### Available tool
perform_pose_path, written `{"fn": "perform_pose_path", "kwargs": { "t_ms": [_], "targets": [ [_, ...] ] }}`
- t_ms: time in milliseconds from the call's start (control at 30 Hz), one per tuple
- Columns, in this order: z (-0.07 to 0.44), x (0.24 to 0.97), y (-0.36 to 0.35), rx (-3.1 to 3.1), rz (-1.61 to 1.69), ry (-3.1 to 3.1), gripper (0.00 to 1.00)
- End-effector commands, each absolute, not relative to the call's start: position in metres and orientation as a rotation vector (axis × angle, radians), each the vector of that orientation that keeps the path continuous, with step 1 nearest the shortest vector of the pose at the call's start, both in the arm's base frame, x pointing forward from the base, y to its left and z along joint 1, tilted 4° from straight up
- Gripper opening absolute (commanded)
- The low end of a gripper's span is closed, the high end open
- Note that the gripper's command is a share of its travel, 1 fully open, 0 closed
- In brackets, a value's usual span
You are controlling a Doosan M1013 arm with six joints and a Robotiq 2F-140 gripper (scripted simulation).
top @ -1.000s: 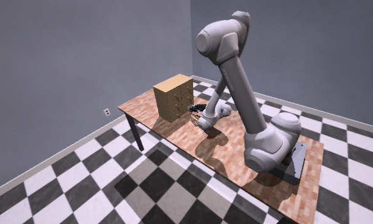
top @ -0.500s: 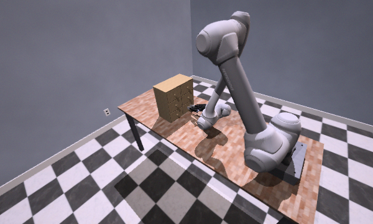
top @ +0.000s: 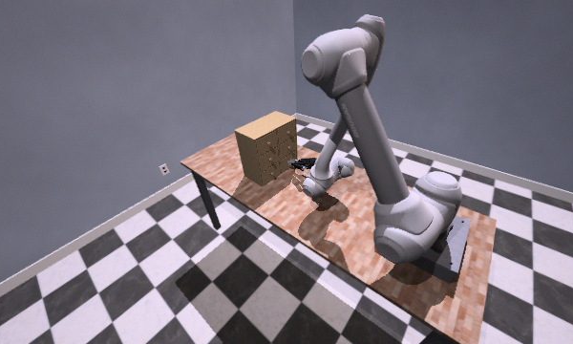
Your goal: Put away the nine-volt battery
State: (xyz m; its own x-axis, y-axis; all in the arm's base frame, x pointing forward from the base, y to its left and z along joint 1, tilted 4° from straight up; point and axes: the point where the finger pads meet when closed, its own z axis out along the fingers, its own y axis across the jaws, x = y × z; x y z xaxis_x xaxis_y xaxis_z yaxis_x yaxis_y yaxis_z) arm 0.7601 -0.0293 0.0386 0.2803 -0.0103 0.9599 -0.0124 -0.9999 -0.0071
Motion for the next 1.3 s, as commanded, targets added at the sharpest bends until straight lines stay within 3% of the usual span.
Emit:
{"fn": "perform_pose_path", "kwargs": {
  "t_ms": [0, 1267],
  "targets": [
    [0.0387, 0.7601, -0.0292, 2.512, 1.884, -0.022, 0.08],
    [0.0384, 0.7547, -0.0292, 2.512, 1.884, -0.022, 0.08]
  ]
}}
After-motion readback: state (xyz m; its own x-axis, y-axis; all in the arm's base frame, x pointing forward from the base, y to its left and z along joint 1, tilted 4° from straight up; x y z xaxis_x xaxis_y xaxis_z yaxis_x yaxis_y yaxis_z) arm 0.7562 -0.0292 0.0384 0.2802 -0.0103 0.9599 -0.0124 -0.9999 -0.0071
